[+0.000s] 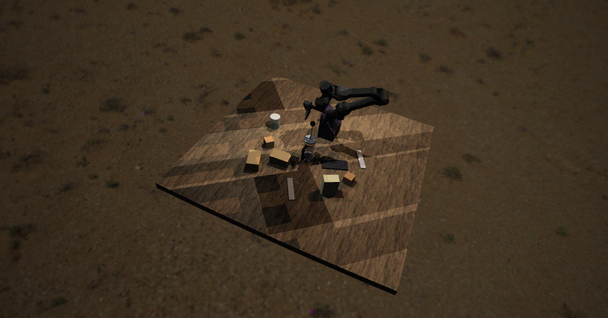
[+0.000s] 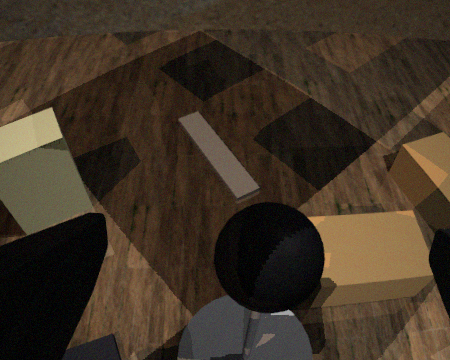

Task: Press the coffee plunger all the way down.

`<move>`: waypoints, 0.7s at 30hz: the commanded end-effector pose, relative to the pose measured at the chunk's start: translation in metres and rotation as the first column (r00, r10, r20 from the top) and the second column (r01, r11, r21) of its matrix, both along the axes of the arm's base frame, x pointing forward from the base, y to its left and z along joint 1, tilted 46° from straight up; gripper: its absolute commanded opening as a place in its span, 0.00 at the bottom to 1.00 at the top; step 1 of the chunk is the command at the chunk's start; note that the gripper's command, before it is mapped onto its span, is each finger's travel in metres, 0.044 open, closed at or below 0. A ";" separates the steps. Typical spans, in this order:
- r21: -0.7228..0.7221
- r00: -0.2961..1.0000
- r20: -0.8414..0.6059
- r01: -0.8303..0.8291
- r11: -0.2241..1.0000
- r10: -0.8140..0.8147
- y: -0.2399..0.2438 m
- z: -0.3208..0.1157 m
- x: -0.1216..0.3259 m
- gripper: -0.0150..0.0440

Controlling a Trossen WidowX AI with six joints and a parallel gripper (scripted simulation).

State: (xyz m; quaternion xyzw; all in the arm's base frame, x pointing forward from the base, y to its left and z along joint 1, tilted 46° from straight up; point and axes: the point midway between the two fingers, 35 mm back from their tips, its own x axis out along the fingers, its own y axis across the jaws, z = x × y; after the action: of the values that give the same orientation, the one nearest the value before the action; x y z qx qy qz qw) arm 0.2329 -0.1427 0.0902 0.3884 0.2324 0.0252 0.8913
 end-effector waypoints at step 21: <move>0.006 1.000 -0.001 0.005 1.000 -0.005 0.003 -0.003 0.005 0.45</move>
State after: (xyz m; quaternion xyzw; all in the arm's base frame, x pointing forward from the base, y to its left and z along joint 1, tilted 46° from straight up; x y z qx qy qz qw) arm 0.2378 -0.1398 0.0874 0.3906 0.2317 0.0244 0.8906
